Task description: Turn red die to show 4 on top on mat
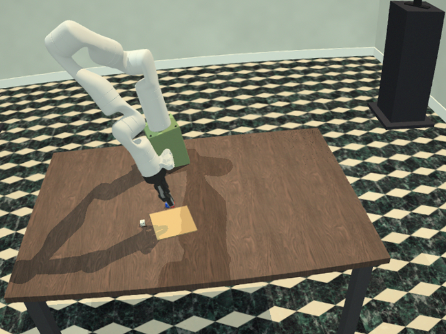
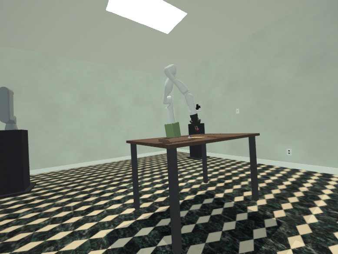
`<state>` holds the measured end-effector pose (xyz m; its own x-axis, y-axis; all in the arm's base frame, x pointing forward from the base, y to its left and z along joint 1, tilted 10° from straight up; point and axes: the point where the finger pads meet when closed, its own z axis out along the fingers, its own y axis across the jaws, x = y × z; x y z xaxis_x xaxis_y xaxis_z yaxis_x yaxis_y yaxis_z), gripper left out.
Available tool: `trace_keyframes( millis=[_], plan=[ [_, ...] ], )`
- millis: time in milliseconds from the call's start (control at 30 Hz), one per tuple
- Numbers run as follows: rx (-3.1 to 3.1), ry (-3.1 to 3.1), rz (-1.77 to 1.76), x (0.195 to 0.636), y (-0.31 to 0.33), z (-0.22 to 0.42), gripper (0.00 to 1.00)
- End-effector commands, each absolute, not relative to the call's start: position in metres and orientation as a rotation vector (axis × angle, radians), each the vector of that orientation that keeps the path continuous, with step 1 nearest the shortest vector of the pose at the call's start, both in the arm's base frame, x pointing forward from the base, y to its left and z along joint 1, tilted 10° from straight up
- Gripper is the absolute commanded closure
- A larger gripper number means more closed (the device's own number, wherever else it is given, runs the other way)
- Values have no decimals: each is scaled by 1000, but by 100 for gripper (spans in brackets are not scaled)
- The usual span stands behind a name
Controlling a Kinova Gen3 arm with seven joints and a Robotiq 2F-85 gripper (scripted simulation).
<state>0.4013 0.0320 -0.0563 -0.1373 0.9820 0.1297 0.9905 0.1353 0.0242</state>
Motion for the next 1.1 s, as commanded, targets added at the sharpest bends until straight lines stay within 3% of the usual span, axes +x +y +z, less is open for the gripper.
trace_keyframes(
  millis=[0,1067],
  plan=[
    [-2012,-2267,-173,400,26,-59,89],
    [-1904,-2149,-378,404,22,-56,89]
  ],
)
